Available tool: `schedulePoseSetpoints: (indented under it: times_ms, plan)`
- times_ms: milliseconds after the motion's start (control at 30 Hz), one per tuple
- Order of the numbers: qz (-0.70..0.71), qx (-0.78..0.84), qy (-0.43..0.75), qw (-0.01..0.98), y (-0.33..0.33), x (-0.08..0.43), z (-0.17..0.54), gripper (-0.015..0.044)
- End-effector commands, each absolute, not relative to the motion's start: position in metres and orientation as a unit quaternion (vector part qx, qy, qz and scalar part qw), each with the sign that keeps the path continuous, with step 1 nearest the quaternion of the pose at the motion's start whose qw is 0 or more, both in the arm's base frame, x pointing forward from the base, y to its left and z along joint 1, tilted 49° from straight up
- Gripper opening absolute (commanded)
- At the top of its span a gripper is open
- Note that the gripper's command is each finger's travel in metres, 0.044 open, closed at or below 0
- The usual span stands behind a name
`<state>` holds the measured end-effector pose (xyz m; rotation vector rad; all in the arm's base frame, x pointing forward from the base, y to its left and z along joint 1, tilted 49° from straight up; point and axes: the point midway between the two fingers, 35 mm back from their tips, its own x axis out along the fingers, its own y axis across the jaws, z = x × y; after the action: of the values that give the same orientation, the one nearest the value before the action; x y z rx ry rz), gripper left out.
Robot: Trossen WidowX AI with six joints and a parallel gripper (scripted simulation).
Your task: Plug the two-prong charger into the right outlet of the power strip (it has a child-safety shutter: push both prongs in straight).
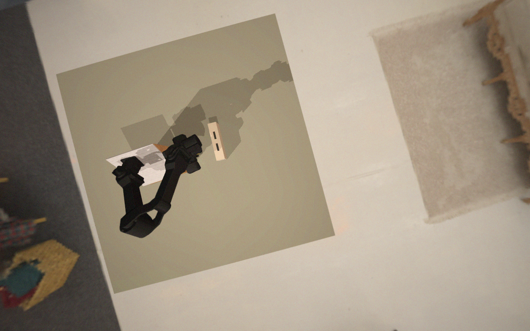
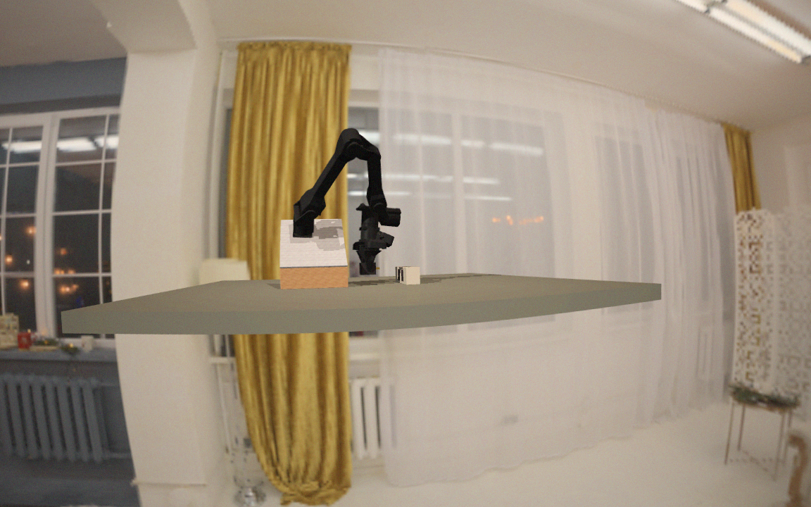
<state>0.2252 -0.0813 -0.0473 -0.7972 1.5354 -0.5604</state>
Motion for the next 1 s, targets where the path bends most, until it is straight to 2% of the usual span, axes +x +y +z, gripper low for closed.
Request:
schedulePoseSetpoints:
  times_ms: [0, 967]
  plan:
    - [-0.259, -0.327, 0.659, 0.626, -0.084, 0.232, -0.053, 0.0000]
    - [-0.290, -0.292, 0.645, 0.644, -0.091, 0.264, -0.062, 0.0000]
